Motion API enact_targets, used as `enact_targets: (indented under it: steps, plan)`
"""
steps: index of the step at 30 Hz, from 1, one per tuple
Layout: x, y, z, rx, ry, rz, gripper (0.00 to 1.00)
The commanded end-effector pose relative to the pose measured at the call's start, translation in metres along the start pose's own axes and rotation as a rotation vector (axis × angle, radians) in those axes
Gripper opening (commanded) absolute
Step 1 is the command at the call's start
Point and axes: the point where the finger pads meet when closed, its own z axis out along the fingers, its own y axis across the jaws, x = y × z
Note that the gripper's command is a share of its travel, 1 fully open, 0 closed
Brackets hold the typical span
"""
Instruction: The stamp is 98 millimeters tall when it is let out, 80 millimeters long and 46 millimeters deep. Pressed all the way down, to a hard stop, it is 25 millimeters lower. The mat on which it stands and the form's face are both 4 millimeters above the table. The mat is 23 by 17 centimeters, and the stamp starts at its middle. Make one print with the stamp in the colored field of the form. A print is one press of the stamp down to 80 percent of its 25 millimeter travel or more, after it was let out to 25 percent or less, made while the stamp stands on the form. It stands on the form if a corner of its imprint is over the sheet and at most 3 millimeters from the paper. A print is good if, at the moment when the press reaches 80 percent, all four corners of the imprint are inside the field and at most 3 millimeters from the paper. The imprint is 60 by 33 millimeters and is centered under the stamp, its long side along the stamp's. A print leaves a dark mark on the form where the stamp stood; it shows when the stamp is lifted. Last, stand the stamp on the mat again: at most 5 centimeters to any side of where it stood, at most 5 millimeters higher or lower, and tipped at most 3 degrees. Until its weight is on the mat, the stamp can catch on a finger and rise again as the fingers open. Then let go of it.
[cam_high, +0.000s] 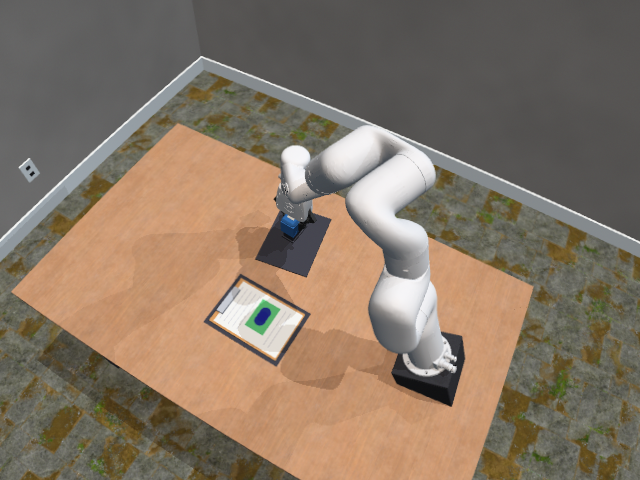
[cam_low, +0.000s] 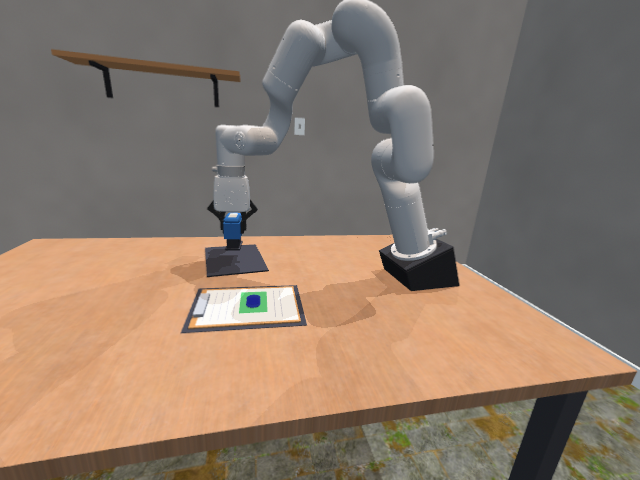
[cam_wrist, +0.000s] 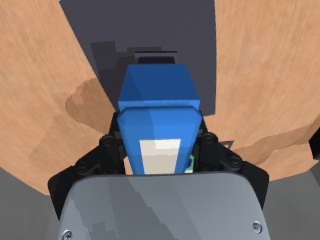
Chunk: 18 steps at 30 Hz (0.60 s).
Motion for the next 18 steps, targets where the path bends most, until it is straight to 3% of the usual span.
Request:
enact_targets:
  steps: [1, 18]
  plan:
    - [0.001, -0.001, 0.001, 0.004, 0.001, 0.0, 0.29]
    - [0.002, -0.002, 0.032, 0.004, 0.001, 0.0, 0.29]
